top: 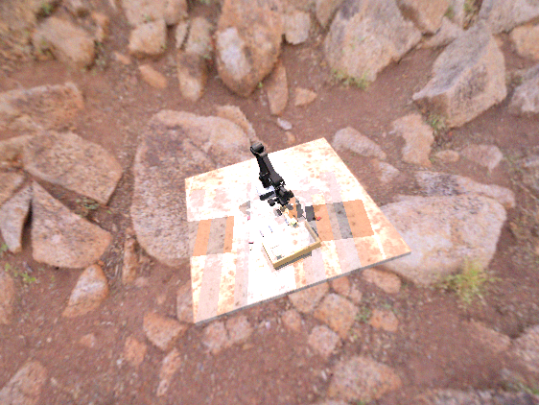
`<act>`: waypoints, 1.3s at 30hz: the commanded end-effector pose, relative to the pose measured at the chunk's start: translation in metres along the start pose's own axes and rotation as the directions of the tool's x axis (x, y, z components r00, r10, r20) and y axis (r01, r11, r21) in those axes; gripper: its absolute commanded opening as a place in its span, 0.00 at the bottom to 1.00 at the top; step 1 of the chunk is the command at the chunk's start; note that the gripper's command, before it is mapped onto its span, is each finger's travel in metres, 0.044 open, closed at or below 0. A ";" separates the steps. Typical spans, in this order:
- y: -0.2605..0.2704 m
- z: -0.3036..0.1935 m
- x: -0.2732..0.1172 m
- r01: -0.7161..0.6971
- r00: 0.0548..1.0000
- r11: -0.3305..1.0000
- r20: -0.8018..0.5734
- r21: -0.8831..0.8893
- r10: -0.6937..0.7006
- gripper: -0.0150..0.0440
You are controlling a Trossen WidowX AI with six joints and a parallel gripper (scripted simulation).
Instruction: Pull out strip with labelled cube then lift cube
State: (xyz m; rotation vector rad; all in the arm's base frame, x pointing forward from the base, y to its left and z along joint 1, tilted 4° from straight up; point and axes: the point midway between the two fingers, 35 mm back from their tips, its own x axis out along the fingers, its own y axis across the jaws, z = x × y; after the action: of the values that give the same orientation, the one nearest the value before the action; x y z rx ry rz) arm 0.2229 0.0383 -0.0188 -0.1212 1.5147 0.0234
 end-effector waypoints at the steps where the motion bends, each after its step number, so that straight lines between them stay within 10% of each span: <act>1: 0.000 -0.007 0.003 0.000 1.000 1.000 -0.023 0.001 0.000 0.25; 34: 0.000 0.002 -0.043 0.000 1.000 1.000 -0.021 0.001 0.000 0.25; 39: -0.001 0.027 -0.043 -0.002 1.000 0.994 -0.019 -0.113 0.000 0.48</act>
State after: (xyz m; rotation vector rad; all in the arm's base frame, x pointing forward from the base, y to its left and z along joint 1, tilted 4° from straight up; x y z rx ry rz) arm 0.2336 0.0415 0.0222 -0.1736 1.5370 0.0683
